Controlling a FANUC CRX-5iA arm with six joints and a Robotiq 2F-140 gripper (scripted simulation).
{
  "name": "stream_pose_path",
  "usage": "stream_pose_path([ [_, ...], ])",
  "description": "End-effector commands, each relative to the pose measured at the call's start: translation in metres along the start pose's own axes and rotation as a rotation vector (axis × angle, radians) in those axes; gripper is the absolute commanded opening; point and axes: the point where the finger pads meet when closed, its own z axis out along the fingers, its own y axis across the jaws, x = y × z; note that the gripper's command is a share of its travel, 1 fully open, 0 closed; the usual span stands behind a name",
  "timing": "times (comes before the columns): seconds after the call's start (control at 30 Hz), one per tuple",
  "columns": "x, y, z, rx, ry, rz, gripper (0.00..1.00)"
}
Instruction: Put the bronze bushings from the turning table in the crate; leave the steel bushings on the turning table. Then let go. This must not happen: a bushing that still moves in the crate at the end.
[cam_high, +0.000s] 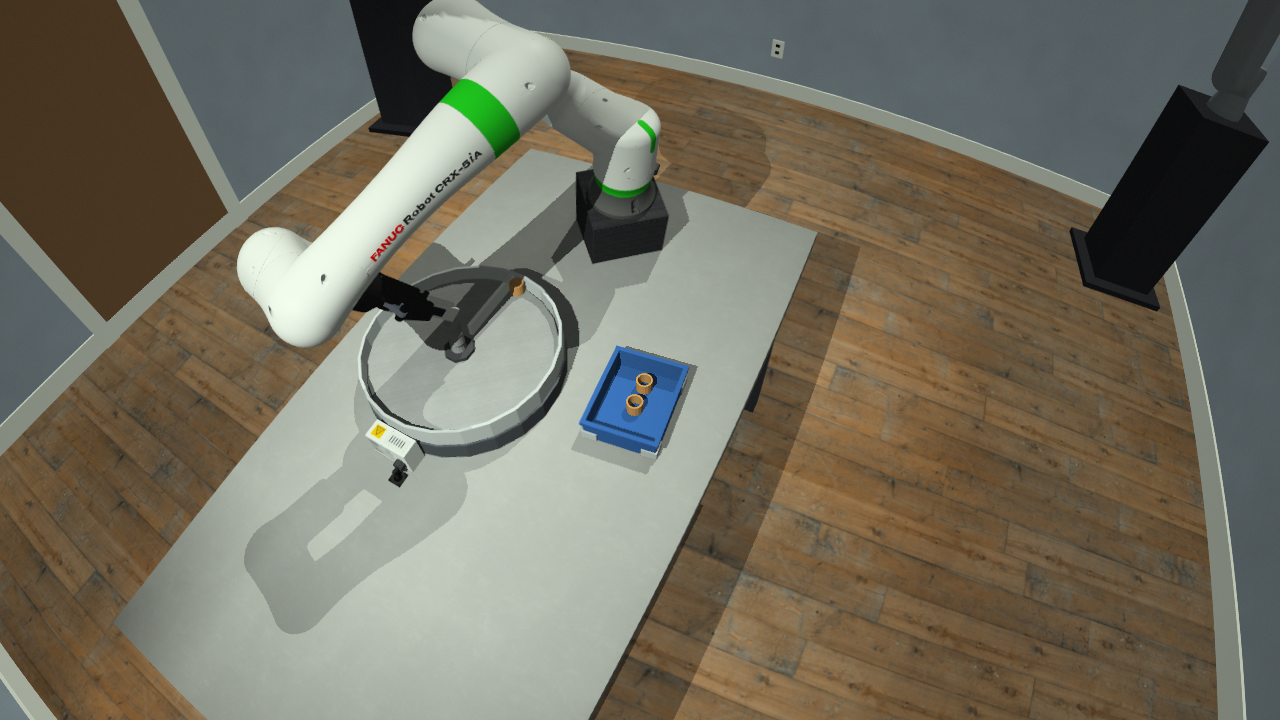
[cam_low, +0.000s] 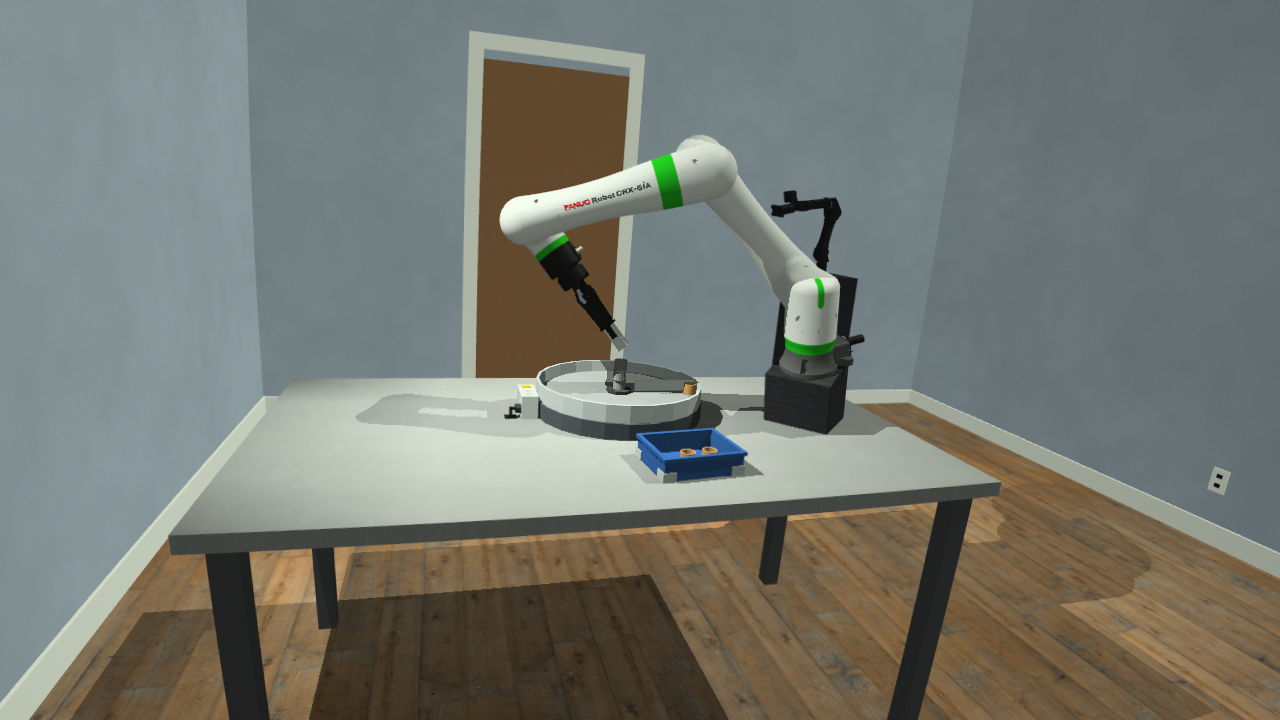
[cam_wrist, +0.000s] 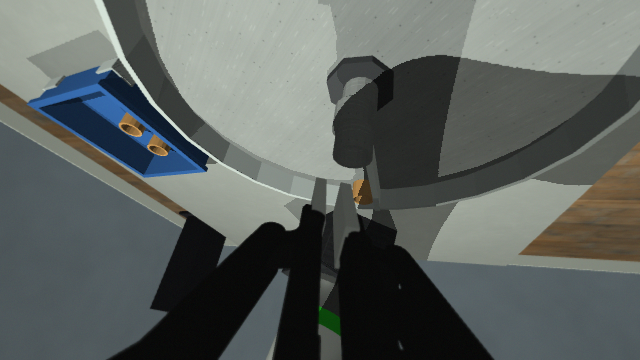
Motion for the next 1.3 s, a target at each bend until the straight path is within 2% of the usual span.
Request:
stream_pose_path([
  [0.0,0.000,0.000,0.000,0.000,0.000,0.000,0.07],
  [0.2,-0.001,0.001,0.001,0.003,0.000,0.004,0.06],
  [0.33,-0.012,0.005,0.010,0.034,0.000,0.041,0.06],
  [0.47,-0.037,0.015,0.031,0.103,-0.002,0.124,0.06],
  [0.6,-0.072,0.033,0.060,0.200,-0.002,0.238,0.06],
  [0.67,-0.072,0.033,0.060,0.200,-0.002,0.238,0.06],
  [0.83,-0.114,0.053,0.096,0.316,-0.004,0.377,0.06],
  [0.93,-0.129,0.060,0.109,0.360,-0.004,0.429,0.06],
  [1.27,-0.136,0.062,0.115,0.379,-0.005,0.451,0.06],
])
